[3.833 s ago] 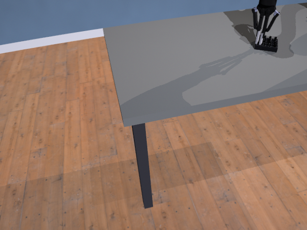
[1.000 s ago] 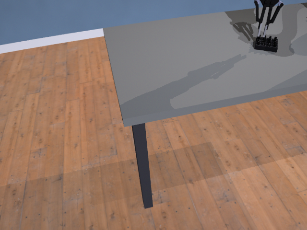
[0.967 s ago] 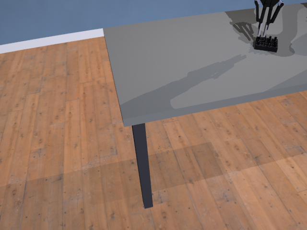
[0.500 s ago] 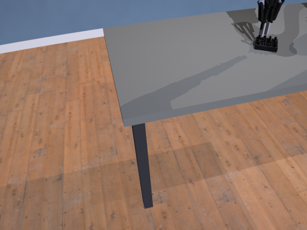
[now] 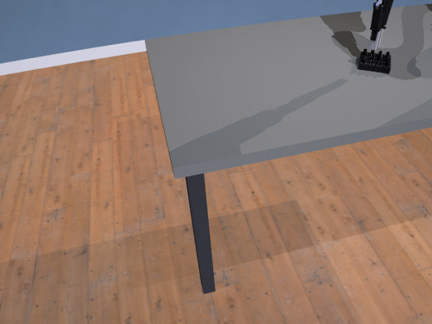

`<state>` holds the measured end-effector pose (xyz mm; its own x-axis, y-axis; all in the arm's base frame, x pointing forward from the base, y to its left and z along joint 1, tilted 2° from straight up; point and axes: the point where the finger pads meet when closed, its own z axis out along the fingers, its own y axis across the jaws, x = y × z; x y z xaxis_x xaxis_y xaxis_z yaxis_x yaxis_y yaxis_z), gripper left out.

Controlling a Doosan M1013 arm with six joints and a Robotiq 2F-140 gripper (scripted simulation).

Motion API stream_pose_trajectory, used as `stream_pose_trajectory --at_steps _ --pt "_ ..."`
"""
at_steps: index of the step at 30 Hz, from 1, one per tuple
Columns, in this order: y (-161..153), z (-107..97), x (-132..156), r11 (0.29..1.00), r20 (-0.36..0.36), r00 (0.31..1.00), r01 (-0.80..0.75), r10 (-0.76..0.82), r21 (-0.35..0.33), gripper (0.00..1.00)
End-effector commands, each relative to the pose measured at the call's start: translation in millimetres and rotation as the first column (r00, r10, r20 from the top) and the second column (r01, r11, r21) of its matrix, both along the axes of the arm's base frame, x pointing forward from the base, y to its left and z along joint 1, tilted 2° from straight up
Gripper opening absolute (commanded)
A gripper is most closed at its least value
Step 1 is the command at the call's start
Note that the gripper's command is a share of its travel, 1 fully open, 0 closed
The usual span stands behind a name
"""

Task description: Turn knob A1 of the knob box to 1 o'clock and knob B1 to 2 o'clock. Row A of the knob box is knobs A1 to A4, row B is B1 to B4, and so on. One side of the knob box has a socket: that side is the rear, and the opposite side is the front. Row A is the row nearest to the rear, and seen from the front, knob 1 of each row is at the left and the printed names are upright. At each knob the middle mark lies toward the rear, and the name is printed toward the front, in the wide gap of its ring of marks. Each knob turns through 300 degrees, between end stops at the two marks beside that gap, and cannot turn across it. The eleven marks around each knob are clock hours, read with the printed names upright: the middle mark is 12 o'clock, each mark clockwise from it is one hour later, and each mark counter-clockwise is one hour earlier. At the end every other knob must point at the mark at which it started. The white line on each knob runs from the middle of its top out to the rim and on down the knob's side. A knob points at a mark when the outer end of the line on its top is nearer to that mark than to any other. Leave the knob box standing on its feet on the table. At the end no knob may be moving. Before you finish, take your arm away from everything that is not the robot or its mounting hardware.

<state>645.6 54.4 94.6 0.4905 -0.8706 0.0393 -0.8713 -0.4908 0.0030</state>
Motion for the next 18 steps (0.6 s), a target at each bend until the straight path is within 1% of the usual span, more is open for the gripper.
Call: stream_pose_trajectory --at_steps 1,5,7,18 --pt "1.4 1.6 -1.7 0.988 -0.006 0.988 -0.155 0.155 0.008 0.12" --pt "3.0 3.3 -3.5 0.948 -0.01 0.948 -0.317 0.317 0.007 0.12" --pt "3.5 3.8 -4.1 0.931 -0.012 0.931 -0.365 0.365 0.006 0.12" --pt "3.7 4.0 -4.4 0.923 -0.012 0.923 -0.386 0.386 0.006 0.12"
